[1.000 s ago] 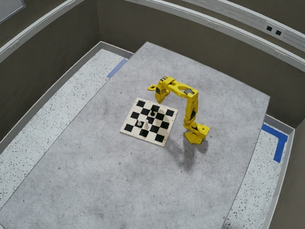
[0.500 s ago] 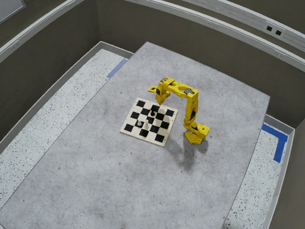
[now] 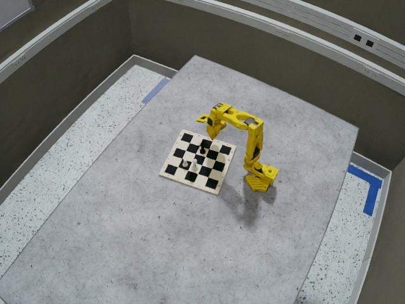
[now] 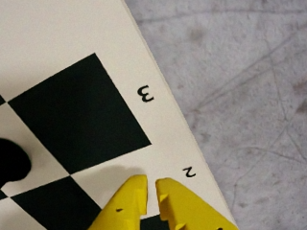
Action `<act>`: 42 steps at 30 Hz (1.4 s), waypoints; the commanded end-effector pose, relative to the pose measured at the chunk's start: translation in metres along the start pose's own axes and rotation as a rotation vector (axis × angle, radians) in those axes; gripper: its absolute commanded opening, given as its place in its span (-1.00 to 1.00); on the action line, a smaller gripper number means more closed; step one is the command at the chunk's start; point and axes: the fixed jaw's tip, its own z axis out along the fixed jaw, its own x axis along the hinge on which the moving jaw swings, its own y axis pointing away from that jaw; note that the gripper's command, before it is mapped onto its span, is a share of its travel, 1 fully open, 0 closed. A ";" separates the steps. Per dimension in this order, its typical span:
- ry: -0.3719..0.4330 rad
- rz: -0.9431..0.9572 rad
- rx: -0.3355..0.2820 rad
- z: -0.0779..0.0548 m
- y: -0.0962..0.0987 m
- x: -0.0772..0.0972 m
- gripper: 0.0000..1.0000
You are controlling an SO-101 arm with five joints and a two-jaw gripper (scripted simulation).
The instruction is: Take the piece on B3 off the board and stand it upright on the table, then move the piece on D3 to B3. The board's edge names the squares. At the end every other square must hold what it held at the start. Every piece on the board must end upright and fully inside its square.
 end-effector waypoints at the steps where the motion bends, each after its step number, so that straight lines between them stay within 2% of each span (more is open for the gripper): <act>1: 0.002 0.007 -0.001 0.001 -0.002 0.002 -1.00; 8: 0.002 0.007 -0.001 0.000 -0.002 0.002 -1.00; 12: 0.002 0.007 -0.001 -0.005 -0.002 0.001 -1.00; 16: 0.001 0.007 -0.001 -0.018 -0.002 0.001 -1.00; 22: 0.001 0.007 -0.001 -0.043 -0.002 0.001 -1.00; 24: 0.001 0.007 -0.001 -0.043 -0.002 0.001 -1.00; 28: 0.000 0.008 -0.001 -0.058 -0.002 0.001 -1.00; 31: -0.029 0.008 0.000 -0.065 -0.002 0.001 -1.00; 42: -0.051 0.001 0.001 -0.069 -0.001 0.001 -1.00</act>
